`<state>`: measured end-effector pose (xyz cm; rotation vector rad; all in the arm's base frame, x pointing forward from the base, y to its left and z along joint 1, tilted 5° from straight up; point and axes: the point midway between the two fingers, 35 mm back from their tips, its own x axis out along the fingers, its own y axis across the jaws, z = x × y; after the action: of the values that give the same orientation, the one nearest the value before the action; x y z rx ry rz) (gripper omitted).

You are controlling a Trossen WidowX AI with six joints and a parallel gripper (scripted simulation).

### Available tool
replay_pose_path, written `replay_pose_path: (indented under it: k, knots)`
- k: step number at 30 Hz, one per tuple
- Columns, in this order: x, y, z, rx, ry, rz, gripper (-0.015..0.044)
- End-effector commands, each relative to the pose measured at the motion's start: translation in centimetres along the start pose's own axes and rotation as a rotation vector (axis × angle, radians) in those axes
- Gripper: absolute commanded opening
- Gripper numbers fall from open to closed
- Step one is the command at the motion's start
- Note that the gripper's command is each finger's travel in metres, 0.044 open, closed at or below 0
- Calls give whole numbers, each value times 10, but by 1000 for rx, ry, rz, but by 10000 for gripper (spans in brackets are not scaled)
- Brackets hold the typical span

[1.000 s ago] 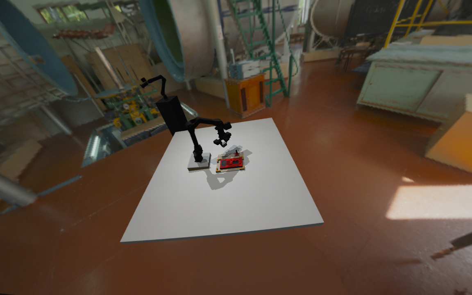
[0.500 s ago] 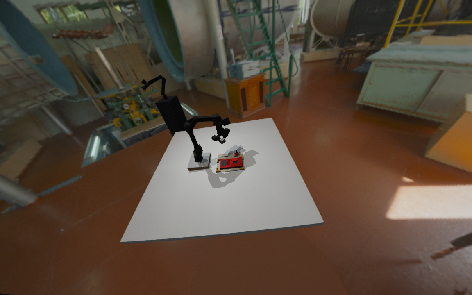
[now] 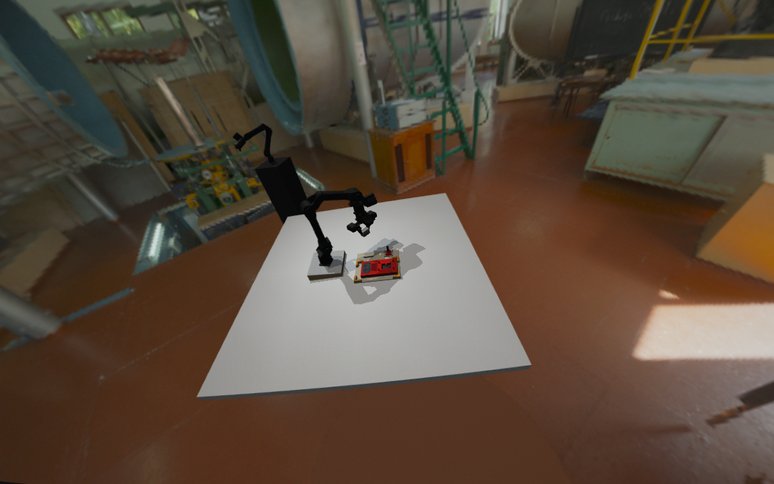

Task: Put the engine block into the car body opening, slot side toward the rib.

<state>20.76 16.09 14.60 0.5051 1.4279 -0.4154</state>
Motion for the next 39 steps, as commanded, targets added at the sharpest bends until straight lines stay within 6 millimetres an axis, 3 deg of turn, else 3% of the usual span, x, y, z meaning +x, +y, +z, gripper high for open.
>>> replay_pose_path:
  k: [1, 7, 25, 39]
  knots:
    - [-2, 0, -1, 2, -25, 5, 0]
    - [0, 0, -5, 2, -129, -5, 0]
    - [8, -1, -23, 6, -689, -4, 0]
    - [15, 0, -26, 7, -801, -1, 0]
